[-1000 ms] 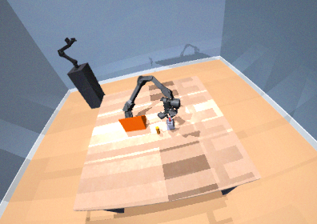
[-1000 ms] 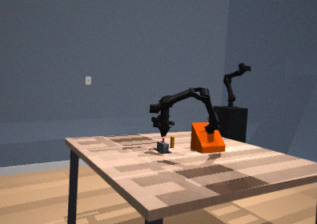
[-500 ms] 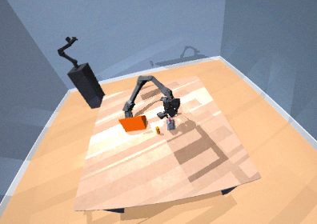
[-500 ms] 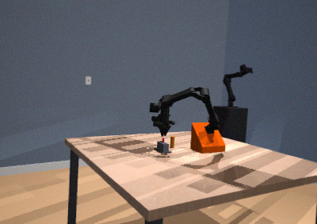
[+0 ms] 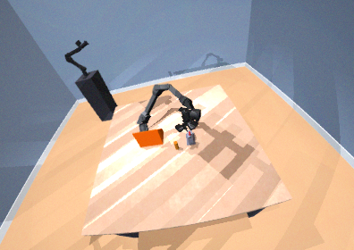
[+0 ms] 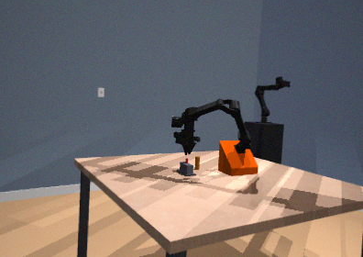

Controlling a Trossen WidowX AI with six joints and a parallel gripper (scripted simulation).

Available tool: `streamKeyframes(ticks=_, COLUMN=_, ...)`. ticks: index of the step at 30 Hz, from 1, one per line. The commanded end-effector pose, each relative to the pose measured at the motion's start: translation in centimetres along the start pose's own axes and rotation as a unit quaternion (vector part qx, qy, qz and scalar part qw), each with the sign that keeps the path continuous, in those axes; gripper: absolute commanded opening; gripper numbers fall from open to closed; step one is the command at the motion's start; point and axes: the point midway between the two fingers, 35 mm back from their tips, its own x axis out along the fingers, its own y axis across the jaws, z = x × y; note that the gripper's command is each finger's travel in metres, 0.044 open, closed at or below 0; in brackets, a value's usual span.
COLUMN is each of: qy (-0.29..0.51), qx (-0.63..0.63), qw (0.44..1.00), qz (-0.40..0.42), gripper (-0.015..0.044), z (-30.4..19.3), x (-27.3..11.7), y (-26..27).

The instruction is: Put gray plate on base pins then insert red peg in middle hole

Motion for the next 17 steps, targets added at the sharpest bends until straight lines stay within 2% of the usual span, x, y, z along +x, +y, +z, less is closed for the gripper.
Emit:
streamKeyframes(ticks=1, qy=-0.001, qx=-0.002, qw=1.000, qz=-0.002, gripper=0.0150, z=0.00, x=-0.33, y=0.01)
streamKeyframes(ticks=17, qy=-0.001, qx=-0.002, qw=1.000, qz=-0.002, gripper=0.0150, z=-0.12, x=-1.24, y=0.05)
